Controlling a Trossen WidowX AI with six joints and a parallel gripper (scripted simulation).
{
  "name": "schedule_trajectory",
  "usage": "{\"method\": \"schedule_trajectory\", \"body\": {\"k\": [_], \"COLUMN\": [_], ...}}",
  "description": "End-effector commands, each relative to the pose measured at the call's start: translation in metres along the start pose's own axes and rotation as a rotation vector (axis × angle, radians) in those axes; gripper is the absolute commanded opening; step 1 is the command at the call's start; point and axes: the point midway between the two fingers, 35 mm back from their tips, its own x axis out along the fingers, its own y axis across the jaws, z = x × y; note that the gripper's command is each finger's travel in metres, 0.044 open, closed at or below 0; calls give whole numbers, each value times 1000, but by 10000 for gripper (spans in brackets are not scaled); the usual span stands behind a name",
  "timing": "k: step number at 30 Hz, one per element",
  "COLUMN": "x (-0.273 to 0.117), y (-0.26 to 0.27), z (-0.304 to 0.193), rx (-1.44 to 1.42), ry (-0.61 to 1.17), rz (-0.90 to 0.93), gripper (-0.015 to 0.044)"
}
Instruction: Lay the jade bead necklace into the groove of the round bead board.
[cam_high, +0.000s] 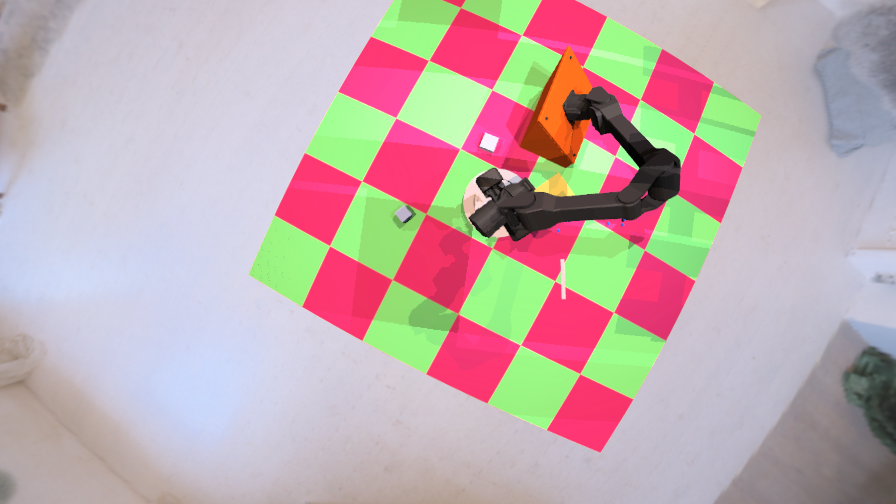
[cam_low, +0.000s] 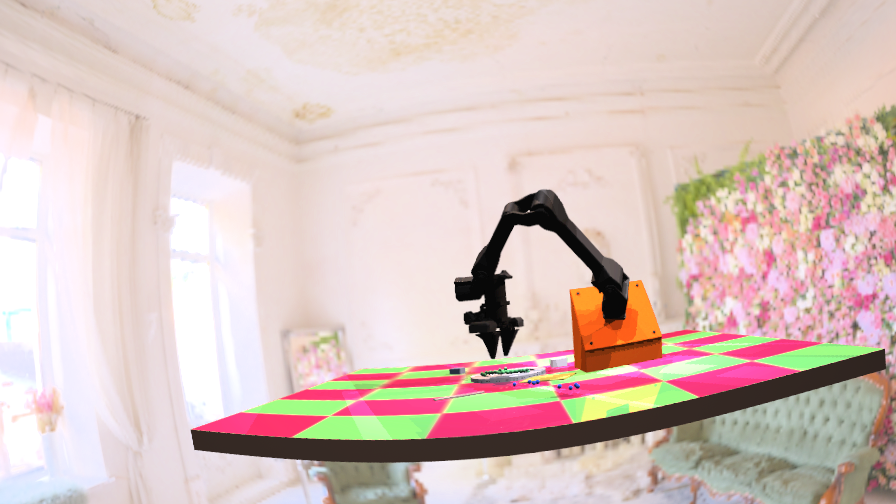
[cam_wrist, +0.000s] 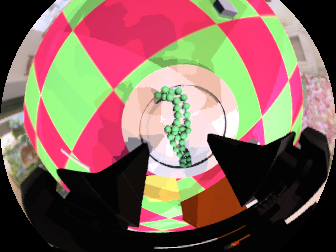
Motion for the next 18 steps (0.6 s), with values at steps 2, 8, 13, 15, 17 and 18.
{"method": "schedule_trajectory", "body": {"k": [2,8,13,15,17,18], "x": [12,7,15,18,22,23], "y": [0,0,0,0,0,0], "z": [3,1,2,2,2,2], "rx": [-13,-7,-9,-9,-10,-10], "ry": [7,3,4,4,5,5], "rz": [-5,-3,-3,-3,-4,-4], "gripper": [310,310,310,310,310,310]}}
